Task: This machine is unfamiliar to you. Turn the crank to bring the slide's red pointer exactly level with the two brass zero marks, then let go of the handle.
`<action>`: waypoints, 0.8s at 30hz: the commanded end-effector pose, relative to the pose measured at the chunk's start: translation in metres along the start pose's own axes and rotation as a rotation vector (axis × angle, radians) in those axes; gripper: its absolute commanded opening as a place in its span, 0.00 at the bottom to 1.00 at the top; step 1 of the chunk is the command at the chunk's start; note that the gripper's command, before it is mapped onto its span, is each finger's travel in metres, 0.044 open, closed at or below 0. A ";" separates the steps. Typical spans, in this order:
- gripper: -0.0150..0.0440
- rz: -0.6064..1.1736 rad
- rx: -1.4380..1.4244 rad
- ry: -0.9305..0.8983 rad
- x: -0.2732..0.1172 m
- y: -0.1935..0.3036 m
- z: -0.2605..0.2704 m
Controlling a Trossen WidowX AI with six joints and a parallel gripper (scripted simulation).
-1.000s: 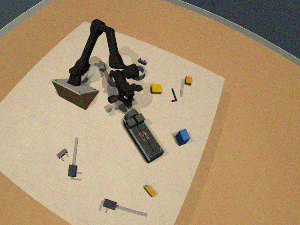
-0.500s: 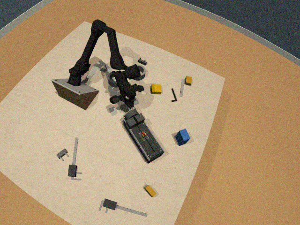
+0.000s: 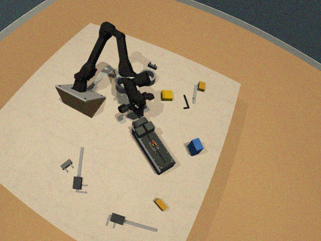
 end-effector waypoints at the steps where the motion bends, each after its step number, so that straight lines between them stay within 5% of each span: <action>1: 0.25 0.008 -0.001 -0.003 0.007 0.006 0.000; 24: 0.25 0.009 -0.001 -0.002 0.018 0.020 -0.012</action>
Point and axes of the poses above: the point midway between the two fingers, 35 mm back from their tips, its own x axis out along the fingers, its own z axis across the jaws, y = z × x, the point moved 10 cm from there along -x, back along the fingers, and after that the axes turned 13 degrees about -x, right-handed, at the moved point
